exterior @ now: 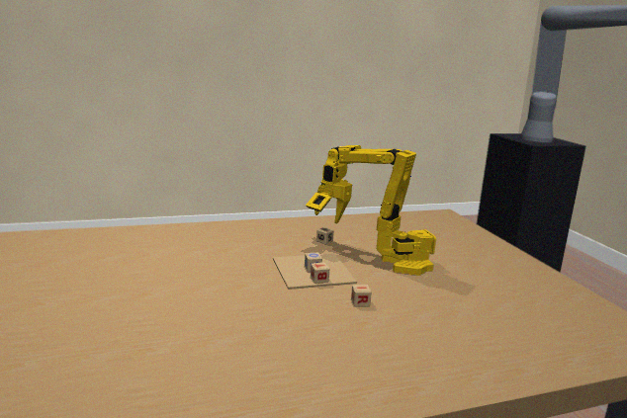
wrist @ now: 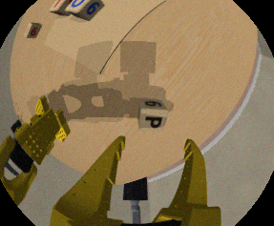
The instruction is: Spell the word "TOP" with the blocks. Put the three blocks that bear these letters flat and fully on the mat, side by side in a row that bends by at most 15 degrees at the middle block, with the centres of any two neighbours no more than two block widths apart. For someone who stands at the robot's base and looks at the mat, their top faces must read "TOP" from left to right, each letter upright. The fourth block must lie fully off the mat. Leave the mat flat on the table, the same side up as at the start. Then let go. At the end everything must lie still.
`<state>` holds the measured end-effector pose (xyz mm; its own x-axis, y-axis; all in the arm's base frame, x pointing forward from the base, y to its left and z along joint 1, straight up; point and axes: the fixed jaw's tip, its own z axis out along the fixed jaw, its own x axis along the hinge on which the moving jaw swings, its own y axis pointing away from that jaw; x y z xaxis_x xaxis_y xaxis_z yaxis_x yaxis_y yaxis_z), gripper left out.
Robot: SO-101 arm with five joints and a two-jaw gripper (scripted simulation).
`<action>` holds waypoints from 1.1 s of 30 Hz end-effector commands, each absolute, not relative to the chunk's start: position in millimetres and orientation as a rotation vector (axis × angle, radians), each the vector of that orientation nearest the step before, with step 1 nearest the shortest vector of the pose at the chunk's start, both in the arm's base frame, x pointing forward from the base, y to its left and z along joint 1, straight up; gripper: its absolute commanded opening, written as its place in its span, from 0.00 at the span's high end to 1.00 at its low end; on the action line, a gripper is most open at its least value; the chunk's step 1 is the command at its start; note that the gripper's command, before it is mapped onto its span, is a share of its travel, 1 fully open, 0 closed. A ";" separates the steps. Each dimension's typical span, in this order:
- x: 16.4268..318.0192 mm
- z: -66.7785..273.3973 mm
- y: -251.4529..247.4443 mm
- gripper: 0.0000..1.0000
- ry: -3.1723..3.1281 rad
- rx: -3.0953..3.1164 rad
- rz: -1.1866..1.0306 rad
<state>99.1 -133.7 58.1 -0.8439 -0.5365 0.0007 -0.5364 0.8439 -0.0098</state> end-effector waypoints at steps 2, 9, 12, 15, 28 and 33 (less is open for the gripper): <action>105.2 69.5 -143.2 0.65 2.986 -0.851 -0.141; 105.2 69.5 -143.2 0.65 2.986 -0.851 -0.141; 105.7 67.8 -143.2 0.65 2.995 -0.835 -0.122; 105.7 67.8 -143.2 0.65 2.995 -0.835 -0.122; 105.7 67.8 -143.2 0.65 2.995 -0.835 -0.122; 105.8 66.6 -143.4 0.65 2.995 -0.835 -0.122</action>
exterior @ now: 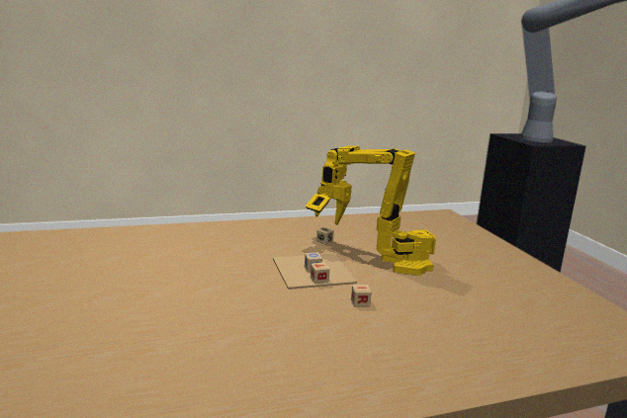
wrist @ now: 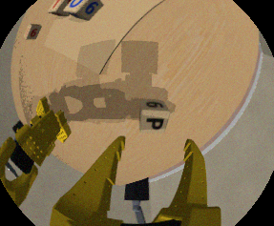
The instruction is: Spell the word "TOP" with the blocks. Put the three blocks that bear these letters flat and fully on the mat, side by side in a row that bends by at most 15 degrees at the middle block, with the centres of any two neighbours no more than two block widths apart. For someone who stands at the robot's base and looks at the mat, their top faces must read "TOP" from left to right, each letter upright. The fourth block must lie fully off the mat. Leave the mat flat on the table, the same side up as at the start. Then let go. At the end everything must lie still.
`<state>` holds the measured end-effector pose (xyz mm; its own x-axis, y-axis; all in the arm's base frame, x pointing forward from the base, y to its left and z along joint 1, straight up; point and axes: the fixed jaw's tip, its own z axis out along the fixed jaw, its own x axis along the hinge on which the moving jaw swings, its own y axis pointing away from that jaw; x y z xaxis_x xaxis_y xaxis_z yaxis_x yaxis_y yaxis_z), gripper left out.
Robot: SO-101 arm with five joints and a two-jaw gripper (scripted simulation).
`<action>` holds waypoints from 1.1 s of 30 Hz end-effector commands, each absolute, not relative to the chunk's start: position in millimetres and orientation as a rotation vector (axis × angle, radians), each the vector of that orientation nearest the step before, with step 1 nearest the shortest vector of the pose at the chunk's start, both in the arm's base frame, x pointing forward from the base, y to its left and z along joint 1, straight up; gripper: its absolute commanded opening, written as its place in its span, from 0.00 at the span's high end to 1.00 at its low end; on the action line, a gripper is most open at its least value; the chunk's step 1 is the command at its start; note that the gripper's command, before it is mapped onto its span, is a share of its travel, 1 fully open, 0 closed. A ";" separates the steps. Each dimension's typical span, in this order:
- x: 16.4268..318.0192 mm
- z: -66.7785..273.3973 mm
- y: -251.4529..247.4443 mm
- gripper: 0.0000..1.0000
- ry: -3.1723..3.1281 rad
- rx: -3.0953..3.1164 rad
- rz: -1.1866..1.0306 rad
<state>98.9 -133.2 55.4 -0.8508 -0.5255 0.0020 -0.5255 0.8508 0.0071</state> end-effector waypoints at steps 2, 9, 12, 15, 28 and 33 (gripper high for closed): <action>106.0 65.4 -143.6 0.65 -3.053 0.851 0.125; 106.7 59.2 -144.5 0.65 -3.053 0.851 0.125; 106.9 56.4 -144.9 0.65 -3.053 0.851 0.125; 107.3 51.6 -145.4 0.65 -3.053 0.851 0.125; 107.7 34.4 -146.0 0.65 -3.053 0.851 0.125; 107.6 29.6 -145.8 0.65 -3.053 0.851 0.125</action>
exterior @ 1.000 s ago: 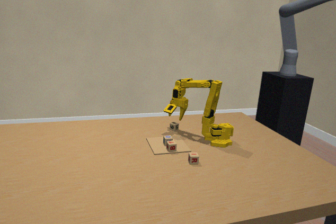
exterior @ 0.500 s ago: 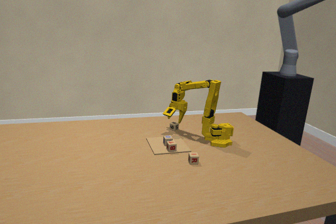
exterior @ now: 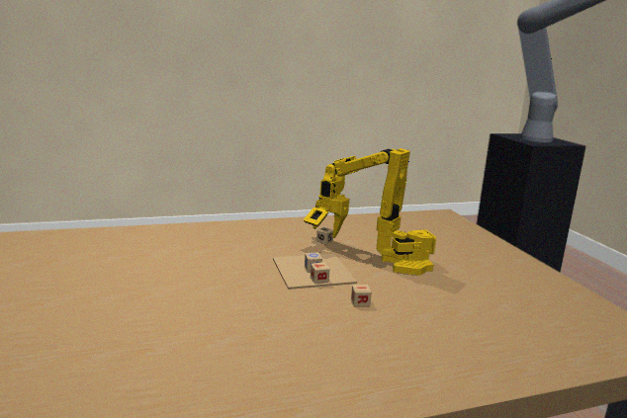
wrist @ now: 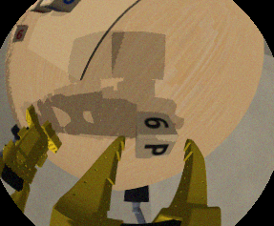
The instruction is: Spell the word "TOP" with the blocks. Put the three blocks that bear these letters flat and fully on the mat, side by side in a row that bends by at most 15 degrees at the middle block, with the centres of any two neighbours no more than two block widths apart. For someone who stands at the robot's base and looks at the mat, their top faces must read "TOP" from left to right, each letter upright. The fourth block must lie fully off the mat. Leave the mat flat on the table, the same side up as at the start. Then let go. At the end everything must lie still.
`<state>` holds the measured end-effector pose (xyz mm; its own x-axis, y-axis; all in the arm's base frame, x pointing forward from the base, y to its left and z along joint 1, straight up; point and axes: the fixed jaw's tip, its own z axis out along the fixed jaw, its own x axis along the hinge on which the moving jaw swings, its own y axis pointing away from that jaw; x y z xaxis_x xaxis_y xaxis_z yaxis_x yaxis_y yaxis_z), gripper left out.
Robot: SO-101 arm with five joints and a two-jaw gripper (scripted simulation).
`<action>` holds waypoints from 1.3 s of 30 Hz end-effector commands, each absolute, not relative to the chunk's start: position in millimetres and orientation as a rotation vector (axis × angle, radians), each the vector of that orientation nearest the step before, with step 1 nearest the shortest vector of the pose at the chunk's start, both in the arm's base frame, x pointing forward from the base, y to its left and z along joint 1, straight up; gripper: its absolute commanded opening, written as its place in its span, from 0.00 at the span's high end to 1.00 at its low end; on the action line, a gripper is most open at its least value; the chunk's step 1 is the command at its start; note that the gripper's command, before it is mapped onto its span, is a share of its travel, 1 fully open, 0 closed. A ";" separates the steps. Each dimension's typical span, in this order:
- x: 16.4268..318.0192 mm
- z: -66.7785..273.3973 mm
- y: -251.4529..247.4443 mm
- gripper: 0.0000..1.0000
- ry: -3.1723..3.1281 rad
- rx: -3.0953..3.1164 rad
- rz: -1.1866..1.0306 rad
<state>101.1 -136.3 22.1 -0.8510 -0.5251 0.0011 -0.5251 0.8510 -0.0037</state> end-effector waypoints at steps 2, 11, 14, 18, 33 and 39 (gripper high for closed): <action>107.6 28.5 -145.8 0.65 -3.053 0.851 0.125; 107.5 27.3 -145.7 0.65 -3.053 0.851 0.125; 107.6 27.3 -145.8 0.65 -3.053 0.851 0.125; 107.7 27.4 -146.0 0.66 -3.053 0.851 0.125; 109.8 27.6 -149.4 0.73 -3.052 0.851 0.125; 111.2 27.7 -151.7 0.77 -3.052 0.851 0.125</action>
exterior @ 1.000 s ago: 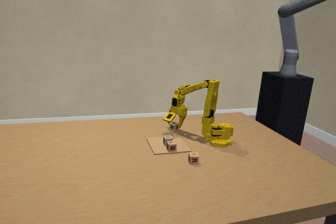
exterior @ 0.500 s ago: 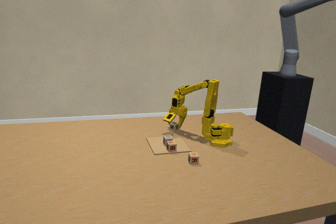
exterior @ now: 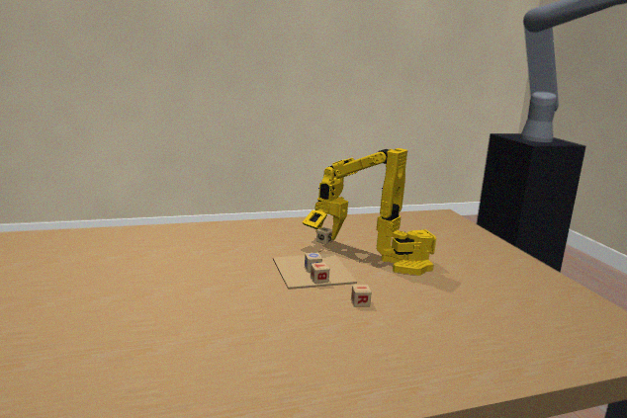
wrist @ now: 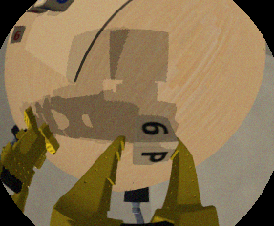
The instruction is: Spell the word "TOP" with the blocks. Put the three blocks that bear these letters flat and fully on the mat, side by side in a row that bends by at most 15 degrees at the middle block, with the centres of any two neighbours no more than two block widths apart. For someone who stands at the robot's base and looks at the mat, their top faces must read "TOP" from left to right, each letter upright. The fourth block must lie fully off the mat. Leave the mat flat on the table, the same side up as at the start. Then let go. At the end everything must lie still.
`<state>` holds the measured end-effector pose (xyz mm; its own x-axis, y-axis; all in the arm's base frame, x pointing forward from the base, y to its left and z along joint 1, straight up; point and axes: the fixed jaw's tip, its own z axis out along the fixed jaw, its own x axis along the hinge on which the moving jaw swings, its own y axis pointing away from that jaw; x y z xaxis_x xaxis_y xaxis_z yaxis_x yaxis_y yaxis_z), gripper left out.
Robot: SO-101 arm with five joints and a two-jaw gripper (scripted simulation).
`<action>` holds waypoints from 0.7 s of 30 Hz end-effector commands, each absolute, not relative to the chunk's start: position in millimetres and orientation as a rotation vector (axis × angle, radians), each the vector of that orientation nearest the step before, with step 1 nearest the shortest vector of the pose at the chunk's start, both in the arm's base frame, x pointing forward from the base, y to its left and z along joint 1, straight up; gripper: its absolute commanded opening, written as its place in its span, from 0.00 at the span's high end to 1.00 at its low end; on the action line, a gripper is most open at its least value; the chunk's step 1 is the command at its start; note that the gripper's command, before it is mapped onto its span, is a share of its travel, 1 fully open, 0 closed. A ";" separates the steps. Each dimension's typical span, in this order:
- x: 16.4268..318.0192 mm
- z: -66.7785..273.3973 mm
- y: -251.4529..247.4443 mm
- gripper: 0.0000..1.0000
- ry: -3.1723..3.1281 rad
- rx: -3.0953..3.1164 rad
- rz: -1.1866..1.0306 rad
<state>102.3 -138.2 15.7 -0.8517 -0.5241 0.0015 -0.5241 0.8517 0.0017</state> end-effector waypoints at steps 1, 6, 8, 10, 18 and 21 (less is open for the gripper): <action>111.4 27.7 -152.1 0.78 -3.052 0.851 0.125; 112.0 27.7 -153.1 0.80 -3.052 0.851 0.125; 112.3 27.7 -153.7 0.81 -3.052 0.851 0.125; 112.6 27.7 -154.2 0.82 -3.052 0.851 0.125; 113.1 27.7 -155.0 0.84 -3.052 0.851 0.125; 113.1 27.7 -155.1 0.84 -3.052 0.851 0.125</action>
